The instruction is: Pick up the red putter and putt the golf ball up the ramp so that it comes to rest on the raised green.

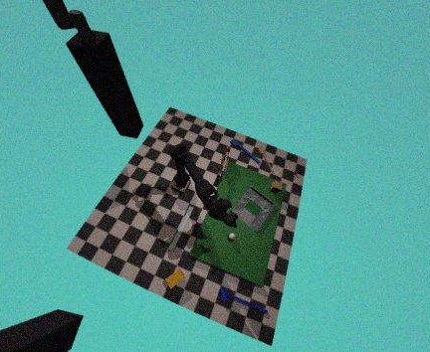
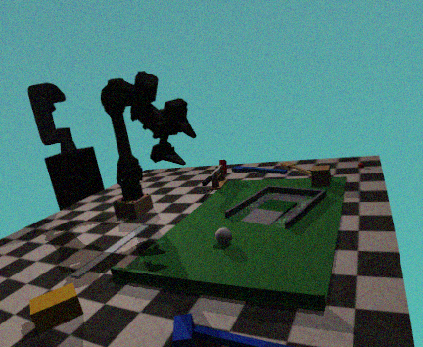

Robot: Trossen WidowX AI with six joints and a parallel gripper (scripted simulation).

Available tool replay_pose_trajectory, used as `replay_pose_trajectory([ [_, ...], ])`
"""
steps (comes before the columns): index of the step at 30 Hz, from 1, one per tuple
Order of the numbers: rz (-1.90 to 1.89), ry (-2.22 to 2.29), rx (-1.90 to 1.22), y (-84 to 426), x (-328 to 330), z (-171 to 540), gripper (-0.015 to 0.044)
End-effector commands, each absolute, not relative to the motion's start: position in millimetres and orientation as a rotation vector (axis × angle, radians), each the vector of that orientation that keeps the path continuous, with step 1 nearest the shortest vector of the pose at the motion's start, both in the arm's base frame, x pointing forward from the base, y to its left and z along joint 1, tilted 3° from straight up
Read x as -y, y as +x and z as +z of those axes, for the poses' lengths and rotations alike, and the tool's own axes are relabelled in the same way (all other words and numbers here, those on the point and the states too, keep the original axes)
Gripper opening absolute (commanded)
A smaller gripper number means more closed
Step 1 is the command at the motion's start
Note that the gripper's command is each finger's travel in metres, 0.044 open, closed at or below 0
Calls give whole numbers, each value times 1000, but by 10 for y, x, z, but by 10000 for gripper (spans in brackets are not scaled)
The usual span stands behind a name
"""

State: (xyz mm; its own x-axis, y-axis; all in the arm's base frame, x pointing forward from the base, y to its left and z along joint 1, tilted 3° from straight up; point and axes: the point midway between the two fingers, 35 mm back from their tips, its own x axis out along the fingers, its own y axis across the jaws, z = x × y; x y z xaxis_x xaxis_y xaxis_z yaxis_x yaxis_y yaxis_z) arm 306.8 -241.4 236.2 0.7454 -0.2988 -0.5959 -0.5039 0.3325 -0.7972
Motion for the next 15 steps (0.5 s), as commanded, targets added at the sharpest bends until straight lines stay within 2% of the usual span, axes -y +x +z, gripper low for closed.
replay_pose_trajectory([
  [1,352,-1175,-751,3331,1778,2040,440],
  [8,675,-1072,-773,3408,709,1586,440],
  [15,995,-1006,-856,3091,-340,1202,440],
])
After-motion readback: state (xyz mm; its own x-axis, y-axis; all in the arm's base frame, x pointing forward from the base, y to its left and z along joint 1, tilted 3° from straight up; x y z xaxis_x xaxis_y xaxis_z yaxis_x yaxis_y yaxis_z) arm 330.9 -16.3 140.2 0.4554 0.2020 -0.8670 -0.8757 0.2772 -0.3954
